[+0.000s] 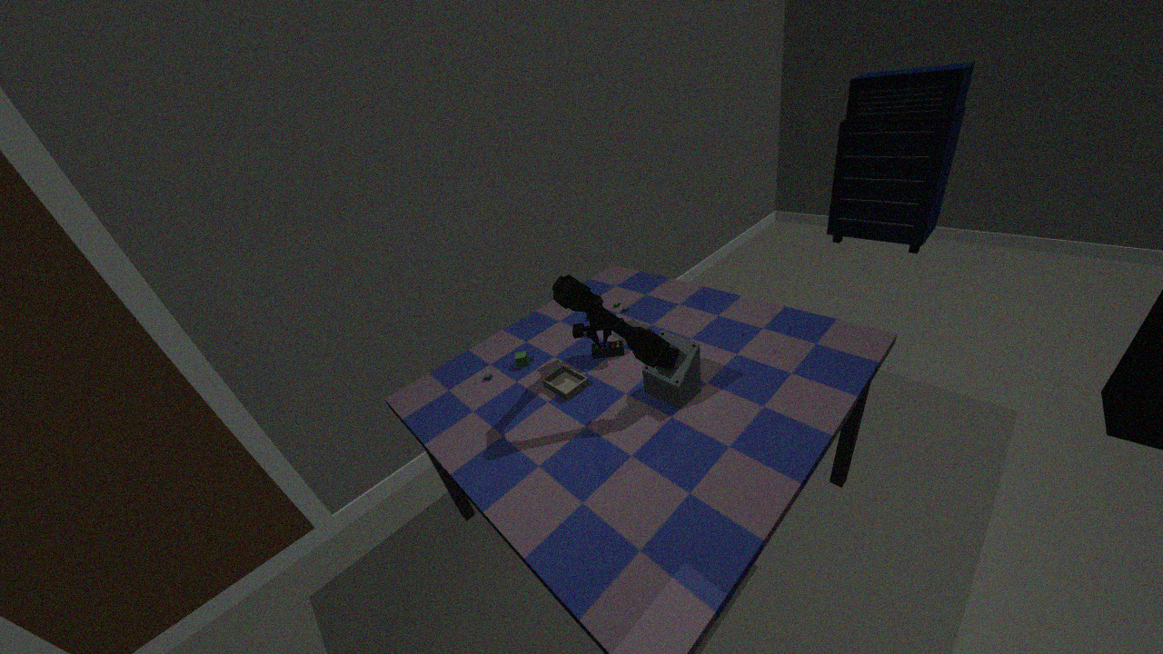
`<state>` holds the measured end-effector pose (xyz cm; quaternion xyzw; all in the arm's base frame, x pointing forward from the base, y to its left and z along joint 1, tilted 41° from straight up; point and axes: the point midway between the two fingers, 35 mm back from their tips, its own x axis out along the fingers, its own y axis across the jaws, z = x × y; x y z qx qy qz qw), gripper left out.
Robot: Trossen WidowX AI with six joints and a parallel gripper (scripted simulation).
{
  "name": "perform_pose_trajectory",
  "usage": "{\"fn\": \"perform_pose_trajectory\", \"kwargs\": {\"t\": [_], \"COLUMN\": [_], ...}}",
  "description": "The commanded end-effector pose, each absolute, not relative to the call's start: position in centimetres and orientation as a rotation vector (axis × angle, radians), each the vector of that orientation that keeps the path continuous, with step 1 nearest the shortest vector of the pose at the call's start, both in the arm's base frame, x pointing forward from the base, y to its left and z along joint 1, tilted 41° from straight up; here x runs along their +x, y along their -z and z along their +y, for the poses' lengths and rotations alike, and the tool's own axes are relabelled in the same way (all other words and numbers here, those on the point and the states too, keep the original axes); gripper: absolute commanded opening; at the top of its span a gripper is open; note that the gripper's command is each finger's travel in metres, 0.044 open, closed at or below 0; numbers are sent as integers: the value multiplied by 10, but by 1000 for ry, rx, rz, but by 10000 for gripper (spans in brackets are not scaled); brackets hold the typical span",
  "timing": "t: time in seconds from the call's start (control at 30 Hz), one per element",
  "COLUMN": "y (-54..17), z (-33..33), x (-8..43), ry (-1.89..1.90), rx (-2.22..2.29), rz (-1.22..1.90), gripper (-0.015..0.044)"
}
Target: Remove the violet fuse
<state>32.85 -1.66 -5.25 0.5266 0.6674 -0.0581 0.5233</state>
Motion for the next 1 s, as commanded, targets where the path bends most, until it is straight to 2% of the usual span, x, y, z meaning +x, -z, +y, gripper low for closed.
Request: {"fn": "perform_pose_trajectory", "kwargs": {"t": [0.0,0.33,0.97], "y": [53,53,47], "z": [-17,-17,-22], "x": [328,328,328], "ry": [139,139,140], "rx": [1261,1261,1261], "rz": [1598,1598,1598], "gripper": [67,0,0]}}
